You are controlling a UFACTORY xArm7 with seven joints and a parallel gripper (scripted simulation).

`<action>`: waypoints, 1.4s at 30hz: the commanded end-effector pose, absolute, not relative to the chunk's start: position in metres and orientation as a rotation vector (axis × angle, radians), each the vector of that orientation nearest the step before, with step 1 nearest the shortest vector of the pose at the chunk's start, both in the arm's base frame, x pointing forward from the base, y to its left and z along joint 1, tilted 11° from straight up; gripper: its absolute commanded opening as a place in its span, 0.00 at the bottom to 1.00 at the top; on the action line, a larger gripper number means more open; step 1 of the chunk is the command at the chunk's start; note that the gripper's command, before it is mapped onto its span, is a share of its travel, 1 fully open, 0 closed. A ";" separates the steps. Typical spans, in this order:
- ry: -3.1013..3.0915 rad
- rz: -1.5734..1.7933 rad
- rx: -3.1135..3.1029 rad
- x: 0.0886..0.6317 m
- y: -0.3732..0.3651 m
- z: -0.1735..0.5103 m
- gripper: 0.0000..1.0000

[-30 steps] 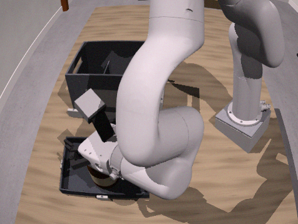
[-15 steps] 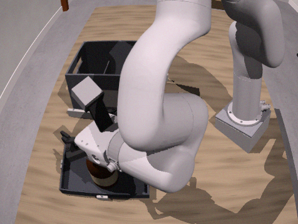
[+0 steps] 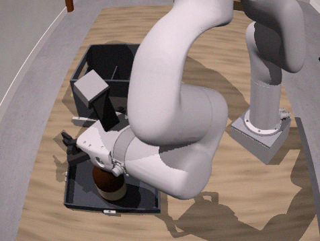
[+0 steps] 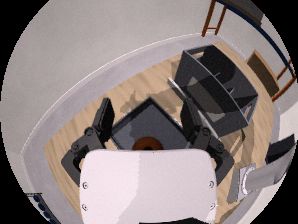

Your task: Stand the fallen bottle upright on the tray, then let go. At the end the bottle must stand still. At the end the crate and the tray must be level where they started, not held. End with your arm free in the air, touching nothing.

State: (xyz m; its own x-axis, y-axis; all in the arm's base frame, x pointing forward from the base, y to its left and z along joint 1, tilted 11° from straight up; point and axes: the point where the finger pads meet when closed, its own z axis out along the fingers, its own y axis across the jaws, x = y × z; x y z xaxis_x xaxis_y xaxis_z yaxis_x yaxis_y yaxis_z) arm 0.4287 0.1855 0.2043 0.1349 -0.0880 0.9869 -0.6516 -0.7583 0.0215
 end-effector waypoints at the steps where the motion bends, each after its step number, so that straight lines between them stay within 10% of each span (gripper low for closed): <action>1: -0.711 1.664 1.969 0.428 0.188 0.214 1.00; 17: -0.711 1.664 1.969 0.427 0.188 0.219 1.00; 18: -0.711 1.664 1.969 0.427 0.188 0.219 0.00; 42: -0.711 1.664 1.969 0.427 0.188 0.219 0.00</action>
